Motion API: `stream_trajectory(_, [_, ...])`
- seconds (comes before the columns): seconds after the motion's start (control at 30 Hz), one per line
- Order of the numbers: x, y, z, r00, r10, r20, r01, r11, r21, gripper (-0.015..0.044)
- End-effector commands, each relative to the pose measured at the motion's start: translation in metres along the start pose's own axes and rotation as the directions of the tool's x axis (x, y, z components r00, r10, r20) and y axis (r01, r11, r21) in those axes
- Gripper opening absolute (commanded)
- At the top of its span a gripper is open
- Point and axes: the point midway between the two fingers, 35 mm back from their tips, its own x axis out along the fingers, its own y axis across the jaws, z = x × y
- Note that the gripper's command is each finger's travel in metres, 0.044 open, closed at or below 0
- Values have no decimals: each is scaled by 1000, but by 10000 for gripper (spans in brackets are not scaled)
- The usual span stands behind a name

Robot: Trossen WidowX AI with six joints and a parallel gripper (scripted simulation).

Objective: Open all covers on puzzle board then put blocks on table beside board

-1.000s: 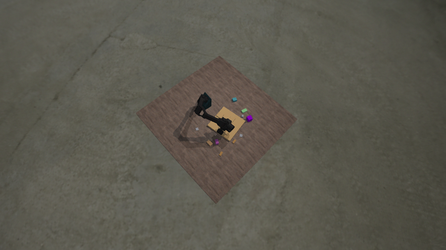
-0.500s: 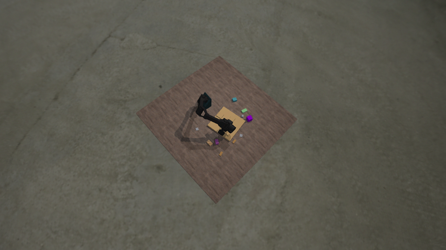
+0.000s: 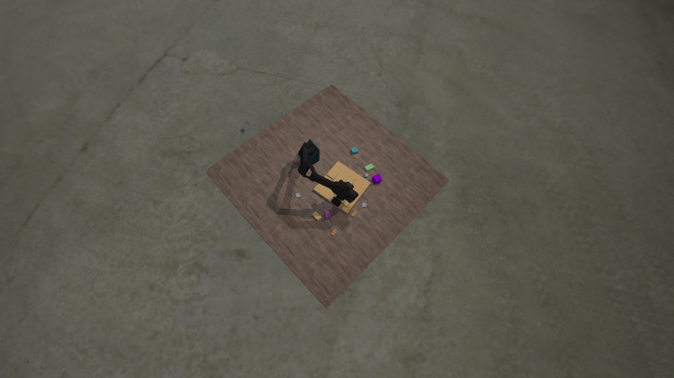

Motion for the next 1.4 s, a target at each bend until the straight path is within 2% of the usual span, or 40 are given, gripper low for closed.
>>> stream_trajectory(0.0, [0,0,5,1000,-3,1,3,1000,3,0])
stream_trajectory(0.6, [0,1,21,1000,-3,1,3,1000,3,0])
stream_trajectory(1.37, [-29,2,26,1000,0,2,0,1000,4,0])
